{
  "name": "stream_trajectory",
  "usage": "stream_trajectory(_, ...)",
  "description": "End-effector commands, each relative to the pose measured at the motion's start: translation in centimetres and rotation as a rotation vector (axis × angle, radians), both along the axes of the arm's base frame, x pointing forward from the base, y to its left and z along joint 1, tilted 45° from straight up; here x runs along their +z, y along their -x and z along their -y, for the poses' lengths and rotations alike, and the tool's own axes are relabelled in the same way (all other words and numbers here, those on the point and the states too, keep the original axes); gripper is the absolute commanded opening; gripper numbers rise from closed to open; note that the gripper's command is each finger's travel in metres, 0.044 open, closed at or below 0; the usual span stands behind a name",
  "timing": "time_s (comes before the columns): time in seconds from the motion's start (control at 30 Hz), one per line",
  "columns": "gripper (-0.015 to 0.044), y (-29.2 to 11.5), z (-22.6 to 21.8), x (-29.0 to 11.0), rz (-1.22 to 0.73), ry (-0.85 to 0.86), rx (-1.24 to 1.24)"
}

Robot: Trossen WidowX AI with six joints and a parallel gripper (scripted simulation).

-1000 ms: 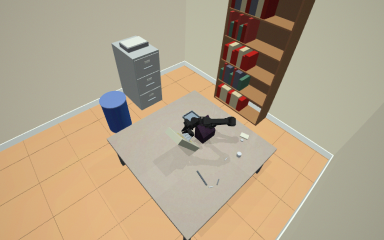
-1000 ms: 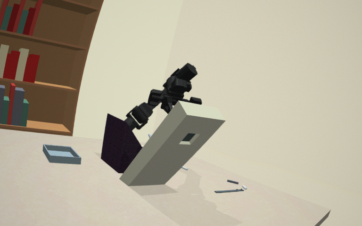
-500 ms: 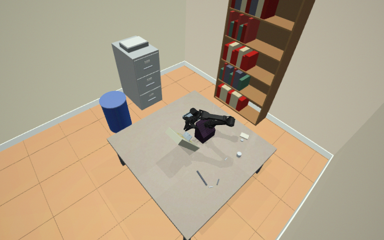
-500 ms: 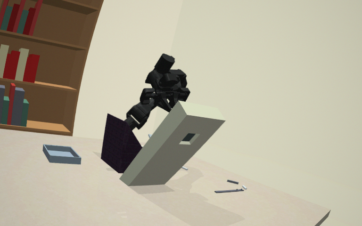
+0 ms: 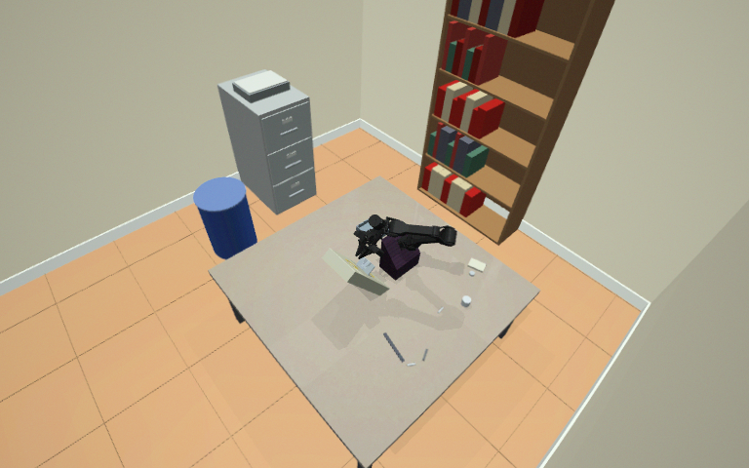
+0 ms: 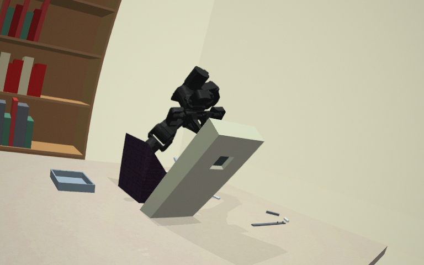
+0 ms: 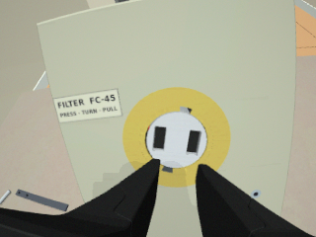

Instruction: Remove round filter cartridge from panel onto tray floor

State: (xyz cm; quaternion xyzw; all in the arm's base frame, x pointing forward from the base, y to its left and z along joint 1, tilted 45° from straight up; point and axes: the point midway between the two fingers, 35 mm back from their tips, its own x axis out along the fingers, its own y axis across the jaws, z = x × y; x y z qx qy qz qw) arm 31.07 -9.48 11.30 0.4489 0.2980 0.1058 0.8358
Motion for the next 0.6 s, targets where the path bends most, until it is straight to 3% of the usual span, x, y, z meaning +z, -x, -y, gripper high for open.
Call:
stream_trajectory(0.0, 0.0096, -0.5, -0.2, -0.5, -0.008, -0.004, -0.003)
stream_trajectory(0.57, 0.0096, -2.6, -1.6, -1.4, -0.001, -0.008, -0.005)
